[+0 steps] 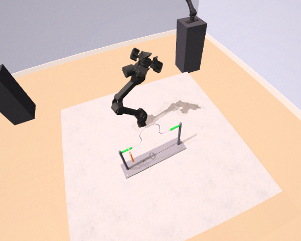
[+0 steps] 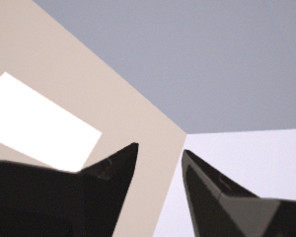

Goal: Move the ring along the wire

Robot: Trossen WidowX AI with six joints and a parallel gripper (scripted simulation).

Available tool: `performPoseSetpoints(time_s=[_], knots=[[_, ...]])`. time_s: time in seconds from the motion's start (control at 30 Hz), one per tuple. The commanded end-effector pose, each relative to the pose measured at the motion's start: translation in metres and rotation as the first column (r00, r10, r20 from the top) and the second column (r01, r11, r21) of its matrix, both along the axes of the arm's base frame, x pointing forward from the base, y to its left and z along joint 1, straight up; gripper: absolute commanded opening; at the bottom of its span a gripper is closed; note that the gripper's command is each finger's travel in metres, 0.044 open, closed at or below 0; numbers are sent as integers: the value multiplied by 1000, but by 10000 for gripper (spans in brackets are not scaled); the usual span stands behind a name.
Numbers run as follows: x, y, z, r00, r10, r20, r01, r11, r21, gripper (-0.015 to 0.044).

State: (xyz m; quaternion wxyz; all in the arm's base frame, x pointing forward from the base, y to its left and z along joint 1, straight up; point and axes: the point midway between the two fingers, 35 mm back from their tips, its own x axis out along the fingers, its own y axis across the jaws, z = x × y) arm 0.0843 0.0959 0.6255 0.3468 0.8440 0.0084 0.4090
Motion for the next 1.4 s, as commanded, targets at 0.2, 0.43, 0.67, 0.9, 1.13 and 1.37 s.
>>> performPoseSetpoints(time_s=[0.2,0.43,0.67,0.9,1.13,1.37], knots=[[5,21,2,976,-174,127,184,980,-69,160],[18,35,0,934,-288,212,318,940,-124,160],[41,48,-6,875,-385,292,448,874,-190,160],[72,56,-15,814,-459,357,559,787,-262,160],[109,56,-28,756,-513,407,646,684,-340,160],[151,45,-45,709,-554,437,705,570,-421,160]])
